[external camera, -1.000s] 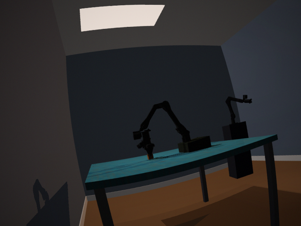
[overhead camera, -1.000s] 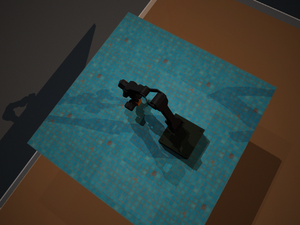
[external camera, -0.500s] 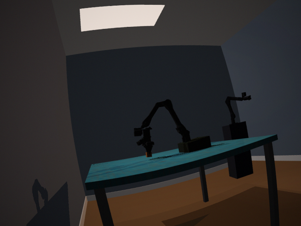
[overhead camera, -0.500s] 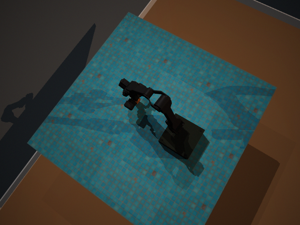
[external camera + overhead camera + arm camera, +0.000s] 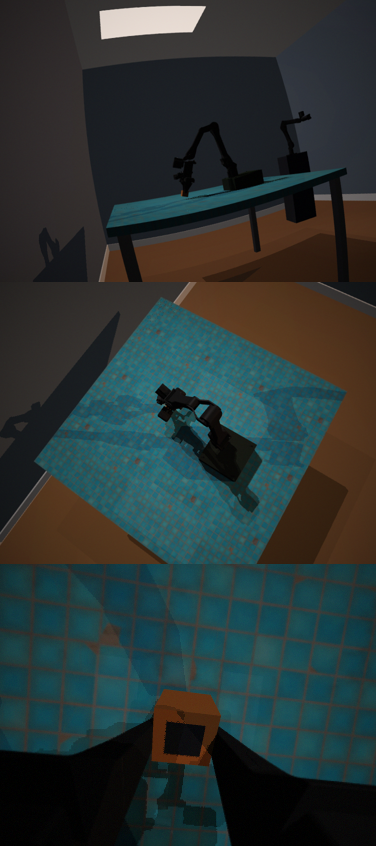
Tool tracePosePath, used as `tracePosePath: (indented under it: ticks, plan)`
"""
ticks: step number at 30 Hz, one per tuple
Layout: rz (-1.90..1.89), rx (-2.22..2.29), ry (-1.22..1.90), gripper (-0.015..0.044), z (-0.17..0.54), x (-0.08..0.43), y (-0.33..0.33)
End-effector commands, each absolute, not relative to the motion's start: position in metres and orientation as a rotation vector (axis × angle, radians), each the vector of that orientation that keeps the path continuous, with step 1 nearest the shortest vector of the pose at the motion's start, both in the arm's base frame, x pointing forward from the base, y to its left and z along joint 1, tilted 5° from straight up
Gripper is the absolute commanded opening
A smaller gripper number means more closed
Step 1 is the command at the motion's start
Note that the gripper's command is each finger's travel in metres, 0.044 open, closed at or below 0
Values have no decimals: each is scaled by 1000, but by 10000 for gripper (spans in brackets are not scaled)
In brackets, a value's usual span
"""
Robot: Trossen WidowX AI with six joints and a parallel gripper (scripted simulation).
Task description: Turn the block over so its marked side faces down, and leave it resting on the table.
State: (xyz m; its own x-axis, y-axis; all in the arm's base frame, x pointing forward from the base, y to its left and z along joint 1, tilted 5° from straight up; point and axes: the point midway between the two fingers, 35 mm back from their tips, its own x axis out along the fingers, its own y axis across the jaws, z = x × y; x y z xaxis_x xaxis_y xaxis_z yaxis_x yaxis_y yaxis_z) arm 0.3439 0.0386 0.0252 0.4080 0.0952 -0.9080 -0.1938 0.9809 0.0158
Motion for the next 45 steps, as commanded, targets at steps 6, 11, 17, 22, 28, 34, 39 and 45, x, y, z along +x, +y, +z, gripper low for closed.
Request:
tracePosePath:
  ticks: [6,11,17,22,28,34,39,45]
  plan:
    - [188,-81,983,0,28,340,38]
    - [189,-78,943,0,29,338,38]
    - [189,-74,911,0,23,343,38]
    - [189,-66,846,0,12,349,39]
    - [189,-57,768,0,2,354,39]
    - [190,-55,690,0,-4,355,39]
    - [189,-77,622,0,-7,353,38]
    - [190,-69,544,0,-8,349,38]
